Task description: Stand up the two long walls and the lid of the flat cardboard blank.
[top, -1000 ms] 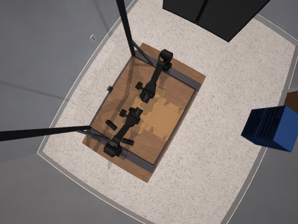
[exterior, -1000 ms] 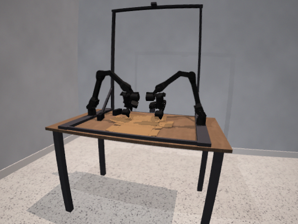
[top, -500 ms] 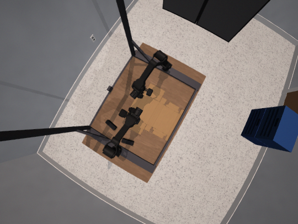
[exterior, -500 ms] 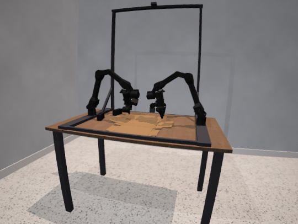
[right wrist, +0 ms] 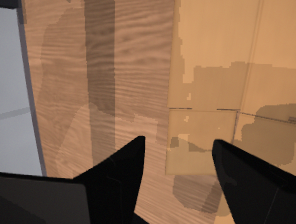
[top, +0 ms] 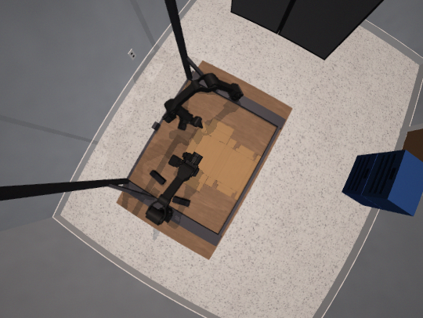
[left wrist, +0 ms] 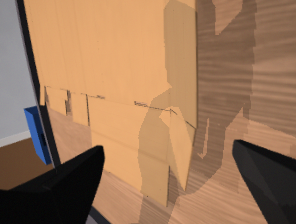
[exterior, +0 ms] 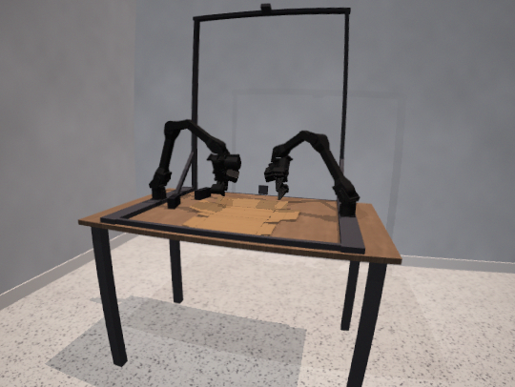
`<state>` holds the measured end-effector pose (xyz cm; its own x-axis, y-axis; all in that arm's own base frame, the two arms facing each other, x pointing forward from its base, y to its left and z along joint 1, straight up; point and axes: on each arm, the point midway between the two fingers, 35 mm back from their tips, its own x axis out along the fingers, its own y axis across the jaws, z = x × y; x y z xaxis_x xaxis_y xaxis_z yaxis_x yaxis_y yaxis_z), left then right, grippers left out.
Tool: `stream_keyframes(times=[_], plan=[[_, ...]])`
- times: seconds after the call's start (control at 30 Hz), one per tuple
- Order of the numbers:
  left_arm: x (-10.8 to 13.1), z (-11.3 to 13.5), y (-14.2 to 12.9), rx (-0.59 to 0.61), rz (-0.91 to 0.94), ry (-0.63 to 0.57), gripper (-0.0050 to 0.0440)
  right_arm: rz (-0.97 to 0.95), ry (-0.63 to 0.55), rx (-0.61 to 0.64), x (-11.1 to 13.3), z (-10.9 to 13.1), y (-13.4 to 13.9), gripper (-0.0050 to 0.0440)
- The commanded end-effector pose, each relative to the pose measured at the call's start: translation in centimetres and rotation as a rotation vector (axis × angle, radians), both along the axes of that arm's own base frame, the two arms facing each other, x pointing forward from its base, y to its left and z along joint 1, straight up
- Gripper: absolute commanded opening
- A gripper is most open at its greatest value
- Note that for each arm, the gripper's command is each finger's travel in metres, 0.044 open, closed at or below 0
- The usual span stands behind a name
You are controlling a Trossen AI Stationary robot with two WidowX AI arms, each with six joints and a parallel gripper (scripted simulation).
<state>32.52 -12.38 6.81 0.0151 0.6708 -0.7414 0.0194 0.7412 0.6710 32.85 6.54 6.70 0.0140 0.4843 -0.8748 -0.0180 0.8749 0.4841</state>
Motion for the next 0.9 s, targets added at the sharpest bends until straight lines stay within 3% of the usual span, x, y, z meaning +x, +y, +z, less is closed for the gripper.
stream_keyframes(times=[0.0, 0.07, 0.17, 0.43, 0.5, 0.67, 0.87], plan=[[0.4, 0.6, 0.2, 0.032, 0.018, -0.022, 0.0396, 0.002, -0.026, -0.003, 0.3, 0.7, -0.1, 0.0196], [0.4, 0.6, 0.2, 0.032, 0.018, -0.022, 0.0396, 0.002, -0.026, -0.003, 0.3, 0.7, -0.1, 0.0196], [0.4, 0.6, 0.2, 0.032, 0.018, -0.022, 0.0324, -0.068, 0.013, -0.005, 0.5, 0.6, -0.2, 0.0196], [0.4, 0.6, 0.2, 0.032, 0.018, -0.022, 0.0132, -0.563, 0.286, -0.017, 2.3, -0.3, -1.4, 0.0196], [0.4, 0.6, 0.2, 0.032, 0.018, -0.022, 0.0132, -0.563, 0.286, -0.017, 2.3, -0.3, -1.4, 0.0196], [0.4, 0.6, 0.2, 0.032, 0.018, -0.022, 0.0012, -0.899, 0.463, -0.023, 3.4, -0.9, -2.2, 0.0196], [0.4, 0.6, 0.2, 0.032, 0.018, -0.022, 0.0, -1.235, 0.635, -0.026, 4.3, -1.5, -2.9, 0.0196]])
